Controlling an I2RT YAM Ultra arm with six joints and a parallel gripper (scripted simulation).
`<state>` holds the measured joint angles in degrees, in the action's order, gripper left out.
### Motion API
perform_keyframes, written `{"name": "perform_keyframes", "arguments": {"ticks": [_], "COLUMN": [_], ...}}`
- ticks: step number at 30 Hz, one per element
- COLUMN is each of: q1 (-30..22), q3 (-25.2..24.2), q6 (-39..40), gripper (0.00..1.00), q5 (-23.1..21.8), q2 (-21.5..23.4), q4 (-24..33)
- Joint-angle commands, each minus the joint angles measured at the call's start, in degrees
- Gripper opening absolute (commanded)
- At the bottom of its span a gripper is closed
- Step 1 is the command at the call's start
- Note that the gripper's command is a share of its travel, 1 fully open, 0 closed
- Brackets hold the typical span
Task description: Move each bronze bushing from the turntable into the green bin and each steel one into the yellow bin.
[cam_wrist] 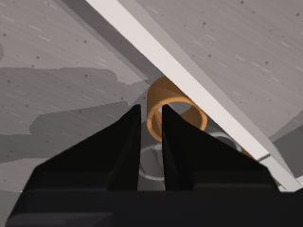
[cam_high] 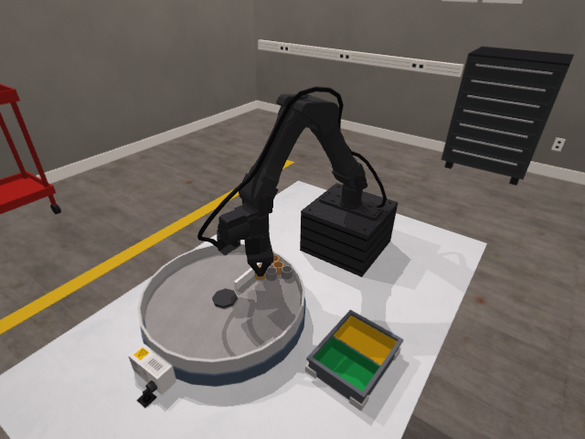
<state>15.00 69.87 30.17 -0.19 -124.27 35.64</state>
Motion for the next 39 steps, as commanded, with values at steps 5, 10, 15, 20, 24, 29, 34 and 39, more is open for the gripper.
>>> {"name": "perform_keyframes", "arguments": {"ticks": [5,10,15,20,24,29,34,39], "q1": [-0.4,-0.4,-0.4,-0.2,-0.2,-0.2,-0.2,-0.2], "q3": [1.6,1.6,1.6,1.6,1.6,1.6,1.6,1.6], "q6": [0.4,0.4,0.4,0.3,0.3,0.3,0.3,0.3], "gripper": [0.12,0.12,0.12,0.0,0.0,0.0,0.0,0.0], "q5": [-0.3,-0.3,-0.3,0.4,0.4,0.4,0.4,0.4], "q2": [1.3,1.3,1.3,1.3,1.3,1.3,1.3,1.3], "q4": [-0.3,-0.3,-0.3,-0.2,-0.2,-0.2,-0.2,-0.2]}}
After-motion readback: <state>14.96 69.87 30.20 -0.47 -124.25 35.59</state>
